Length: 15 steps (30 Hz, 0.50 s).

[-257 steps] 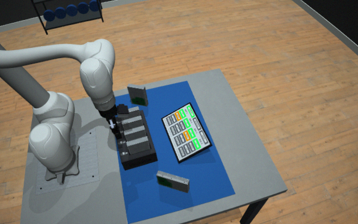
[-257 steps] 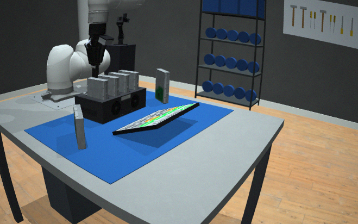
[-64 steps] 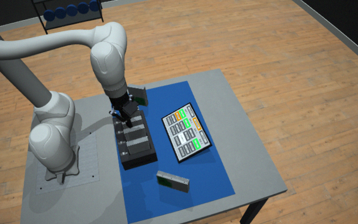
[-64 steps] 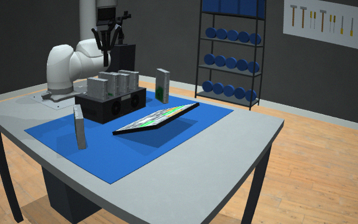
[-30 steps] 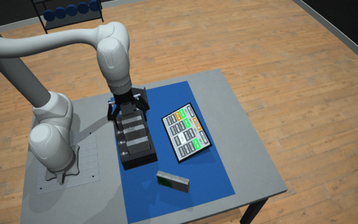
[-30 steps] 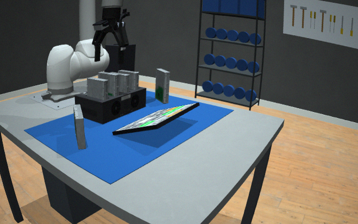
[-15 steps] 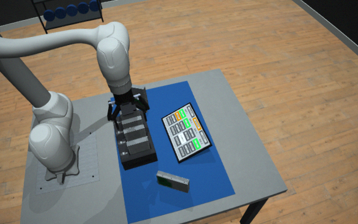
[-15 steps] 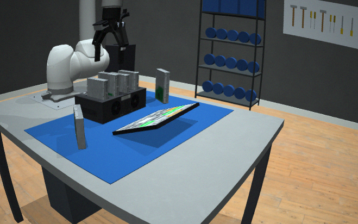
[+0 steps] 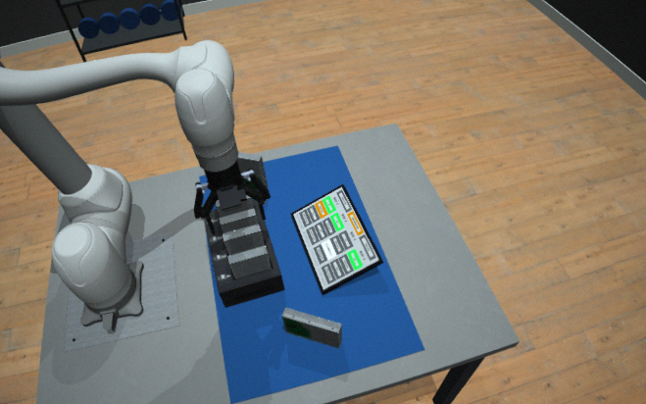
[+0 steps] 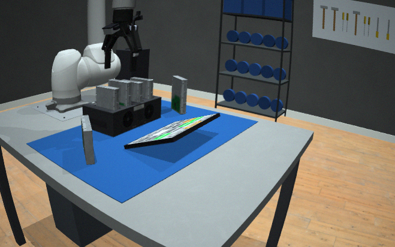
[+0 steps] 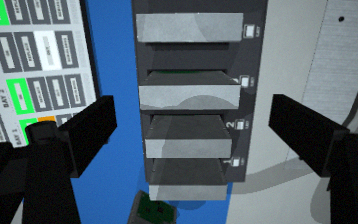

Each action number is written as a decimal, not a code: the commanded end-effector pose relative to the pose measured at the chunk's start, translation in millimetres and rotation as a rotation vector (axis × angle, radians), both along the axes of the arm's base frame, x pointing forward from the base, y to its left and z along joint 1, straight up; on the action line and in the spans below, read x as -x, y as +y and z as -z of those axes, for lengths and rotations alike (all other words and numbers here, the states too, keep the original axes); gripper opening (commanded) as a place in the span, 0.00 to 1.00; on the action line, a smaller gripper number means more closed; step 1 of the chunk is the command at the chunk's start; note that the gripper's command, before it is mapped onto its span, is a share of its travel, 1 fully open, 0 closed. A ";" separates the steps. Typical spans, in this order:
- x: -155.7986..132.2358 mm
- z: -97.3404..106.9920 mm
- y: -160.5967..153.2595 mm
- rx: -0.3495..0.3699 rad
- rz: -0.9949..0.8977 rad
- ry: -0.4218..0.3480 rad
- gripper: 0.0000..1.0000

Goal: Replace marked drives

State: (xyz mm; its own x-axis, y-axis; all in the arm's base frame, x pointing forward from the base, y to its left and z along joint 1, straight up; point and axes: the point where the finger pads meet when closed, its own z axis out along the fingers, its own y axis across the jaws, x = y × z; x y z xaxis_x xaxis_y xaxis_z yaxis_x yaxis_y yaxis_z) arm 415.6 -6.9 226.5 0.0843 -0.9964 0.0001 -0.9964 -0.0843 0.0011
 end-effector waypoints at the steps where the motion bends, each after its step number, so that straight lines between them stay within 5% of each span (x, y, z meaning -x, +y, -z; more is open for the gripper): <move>1: -0.3 1.0 0.1 0.000 0.002 -0.001 0.89; 15: -0.6 9.0 0.6 0.000 0.002 -0.001 0.89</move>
